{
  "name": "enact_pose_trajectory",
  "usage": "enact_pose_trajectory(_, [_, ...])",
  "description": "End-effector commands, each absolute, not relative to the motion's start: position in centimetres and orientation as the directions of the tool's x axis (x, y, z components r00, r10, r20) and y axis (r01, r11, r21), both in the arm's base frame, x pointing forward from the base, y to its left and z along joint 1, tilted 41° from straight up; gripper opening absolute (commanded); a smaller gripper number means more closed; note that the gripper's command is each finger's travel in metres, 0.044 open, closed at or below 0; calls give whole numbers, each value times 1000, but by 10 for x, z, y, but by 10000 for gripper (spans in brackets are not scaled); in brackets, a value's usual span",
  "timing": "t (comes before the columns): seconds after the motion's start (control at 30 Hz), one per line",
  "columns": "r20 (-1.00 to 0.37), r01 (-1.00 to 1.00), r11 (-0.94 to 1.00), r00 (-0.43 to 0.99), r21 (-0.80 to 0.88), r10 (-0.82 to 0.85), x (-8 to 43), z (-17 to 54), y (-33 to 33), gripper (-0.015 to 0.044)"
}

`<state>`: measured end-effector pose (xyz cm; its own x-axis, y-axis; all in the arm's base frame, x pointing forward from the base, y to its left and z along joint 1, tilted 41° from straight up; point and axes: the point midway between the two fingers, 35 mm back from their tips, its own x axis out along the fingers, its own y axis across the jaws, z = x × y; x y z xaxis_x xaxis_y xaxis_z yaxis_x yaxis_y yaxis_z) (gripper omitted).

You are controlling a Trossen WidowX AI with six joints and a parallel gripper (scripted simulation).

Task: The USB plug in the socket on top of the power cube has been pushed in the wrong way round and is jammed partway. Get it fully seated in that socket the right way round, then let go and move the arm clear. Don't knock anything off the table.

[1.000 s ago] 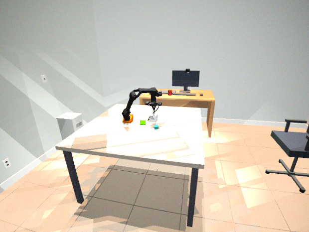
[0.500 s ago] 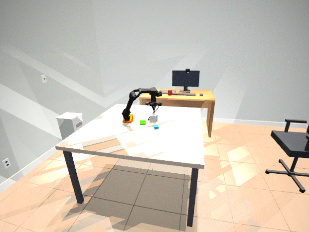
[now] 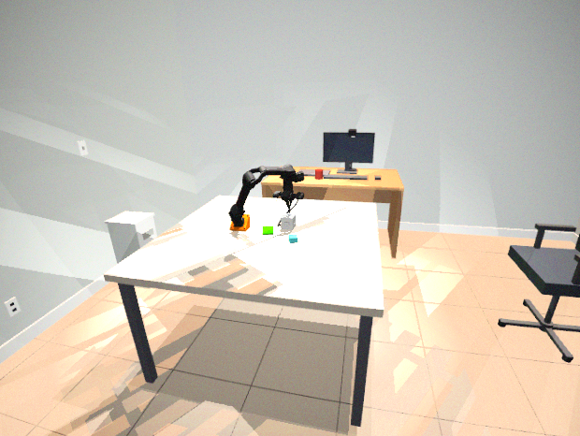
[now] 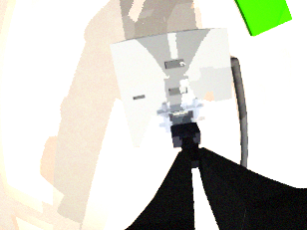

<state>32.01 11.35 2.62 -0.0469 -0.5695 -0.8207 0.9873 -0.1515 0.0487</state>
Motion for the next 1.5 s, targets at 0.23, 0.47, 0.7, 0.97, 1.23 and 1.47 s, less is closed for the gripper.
enact_pose_trajectory(0.23, [-824, 988, -152, -51, 43, -565, 319, 24, 113, 0])
enact_pose_trajectory(0.47, [-824, 988, -152, -51, 43, -565, 319, 24, 112, 0])
enact_pose_trajectory(0.7, [-824, 988, -152, -51, 43, -565, 319, 23, 112, 0])
enact_pose_trajectory(0.97, [-824, 988, -152, -51, 43, -565, 319, 22, 111, 0])
enact_pose_trajectory(1.23, [-824, 988, -152, -51, 43, -565, 319, 22, 111, 0])
enact_pose_trajectory(1.47, [-824, 988, -152, -51, 43, -565, 319, 21, 110, 0])
